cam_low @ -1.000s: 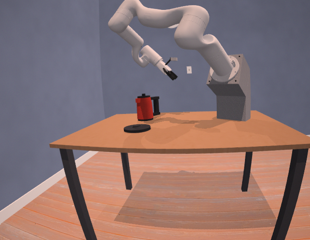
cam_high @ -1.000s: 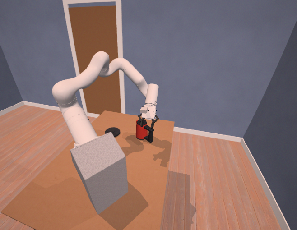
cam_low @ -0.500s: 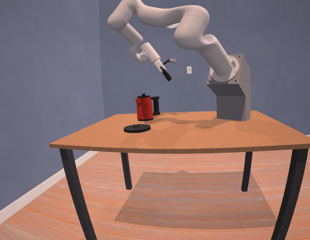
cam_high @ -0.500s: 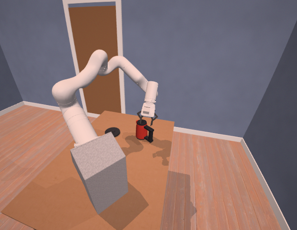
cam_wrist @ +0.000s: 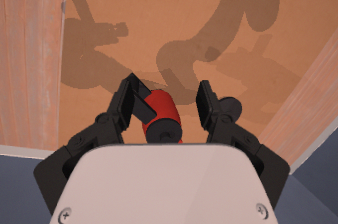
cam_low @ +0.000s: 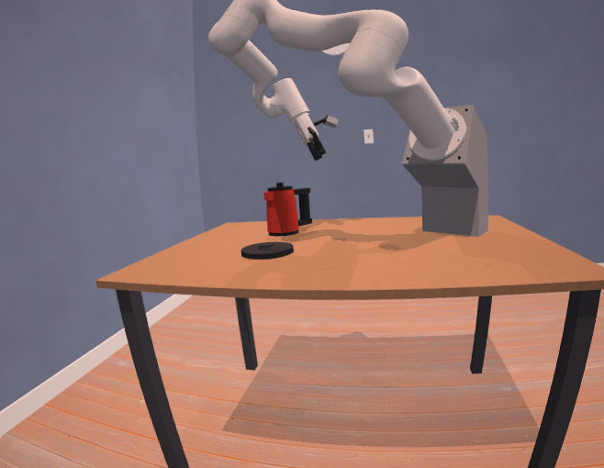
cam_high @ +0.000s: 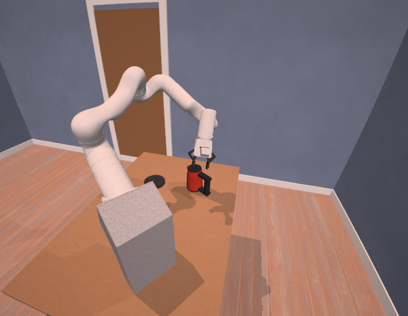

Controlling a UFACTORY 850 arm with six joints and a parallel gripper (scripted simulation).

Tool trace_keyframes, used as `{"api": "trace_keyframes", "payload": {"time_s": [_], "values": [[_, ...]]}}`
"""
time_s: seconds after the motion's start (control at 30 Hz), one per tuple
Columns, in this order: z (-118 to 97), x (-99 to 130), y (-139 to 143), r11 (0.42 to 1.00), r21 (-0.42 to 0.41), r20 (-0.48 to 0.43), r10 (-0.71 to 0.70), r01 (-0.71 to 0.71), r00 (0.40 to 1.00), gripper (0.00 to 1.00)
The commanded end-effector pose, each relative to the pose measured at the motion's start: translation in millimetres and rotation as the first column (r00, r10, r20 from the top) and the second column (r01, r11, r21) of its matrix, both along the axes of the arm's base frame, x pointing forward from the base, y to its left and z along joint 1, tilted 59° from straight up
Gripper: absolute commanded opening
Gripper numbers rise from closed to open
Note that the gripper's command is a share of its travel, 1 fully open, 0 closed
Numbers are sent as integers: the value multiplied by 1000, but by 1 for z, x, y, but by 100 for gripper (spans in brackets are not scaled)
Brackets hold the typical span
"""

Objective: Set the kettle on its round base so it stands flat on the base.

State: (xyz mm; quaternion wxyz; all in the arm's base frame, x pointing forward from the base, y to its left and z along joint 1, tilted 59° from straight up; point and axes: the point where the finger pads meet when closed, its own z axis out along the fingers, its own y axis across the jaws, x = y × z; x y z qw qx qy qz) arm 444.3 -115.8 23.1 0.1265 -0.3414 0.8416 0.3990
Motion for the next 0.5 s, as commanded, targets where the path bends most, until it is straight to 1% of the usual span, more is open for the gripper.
{"api": "trace_keyframes", "payload": {"time_s": [0.0,0.03,0.23,0.47], "values": [[6,7,0,1000,19,72,8,-10,997,81],[6,7,0,1000,19,72,8,-10,997,81],[16,20,0,999,39,187,23,-30,982,81],[28,34,-1,997,48,310,34,-52,950,81]]}}
